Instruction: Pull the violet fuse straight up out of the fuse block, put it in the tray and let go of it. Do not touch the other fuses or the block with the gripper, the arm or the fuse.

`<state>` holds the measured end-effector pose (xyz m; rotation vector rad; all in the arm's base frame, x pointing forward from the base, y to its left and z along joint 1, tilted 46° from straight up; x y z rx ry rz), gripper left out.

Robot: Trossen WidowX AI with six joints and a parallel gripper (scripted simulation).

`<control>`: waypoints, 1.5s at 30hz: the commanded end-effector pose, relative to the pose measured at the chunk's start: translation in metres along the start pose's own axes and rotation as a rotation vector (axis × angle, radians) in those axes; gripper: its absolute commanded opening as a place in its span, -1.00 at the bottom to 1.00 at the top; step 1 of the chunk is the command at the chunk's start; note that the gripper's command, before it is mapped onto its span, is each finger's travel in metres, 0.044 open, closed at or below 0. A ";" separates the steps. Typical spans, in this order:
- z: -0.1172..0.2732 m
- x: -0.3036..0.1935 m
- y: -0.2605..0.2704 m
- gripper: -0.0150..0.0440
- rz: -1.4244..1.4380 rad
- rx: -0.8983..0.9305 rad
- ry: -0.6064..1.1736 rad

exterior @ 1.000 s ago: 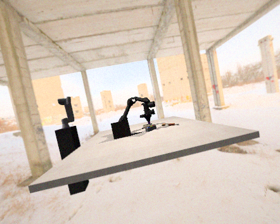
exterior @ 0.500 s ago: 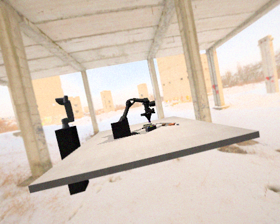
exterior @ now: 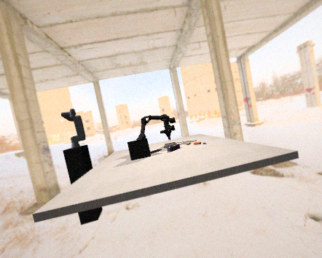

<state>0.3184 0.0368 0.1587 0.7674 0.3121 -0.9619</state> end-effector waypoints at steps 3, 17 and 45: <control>0.001 -0.010 0.005 -0.49 -0.007 0.007 0.004; -0.020 -0.009 0.006 -0.49 -0.006 0.007 0.003; -0.017 -0.009 0.006 0.63 -0.003 0.006 0.001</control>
Point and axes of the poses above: the point midway between the two fingers, 35 mm back from their tips, its own z axis back along the fingers, its own y axis across the jaws, x = y × z, the point moved 1 cm from there along z, back along the fingers, and after that the axes turned 3 degrees about z, right-handed, at the moved point
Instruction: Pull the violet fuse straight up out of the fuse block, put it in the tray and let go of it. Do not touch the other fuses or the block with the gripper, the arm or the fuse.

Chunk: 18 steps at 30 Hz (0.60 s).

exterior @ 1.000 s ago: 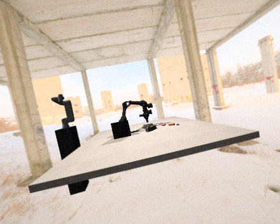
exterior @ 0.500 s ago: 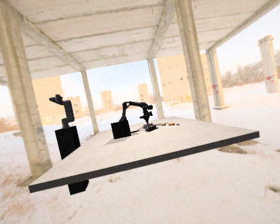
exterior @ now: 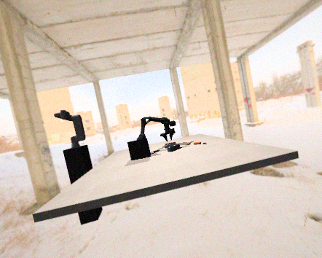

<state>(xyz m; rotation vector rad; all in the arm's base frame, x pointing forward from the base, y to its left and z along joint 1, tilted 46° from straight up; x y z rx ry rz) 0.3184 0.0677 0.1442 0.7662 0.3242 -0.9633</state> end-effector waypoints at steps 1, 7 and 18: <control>0.025 0.002 0.001 0.63 0.001 0.011 -0.006; 0.034 0.001 0.001 0.63 -0.001 0.012 -0.004; 0.032 0.001 0.000 0.63 -0.005 0.010 -0.005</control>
Point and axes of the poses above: the point midway between the two fingers, 35 mm back from their tips, its own z axis back along the fingers, its own y axis across the jaws, x = y × z, the point moved 1 cm from there along z, back along the fingers, and after that the axes turned 3 degrees about z, right-handed, at the moved point
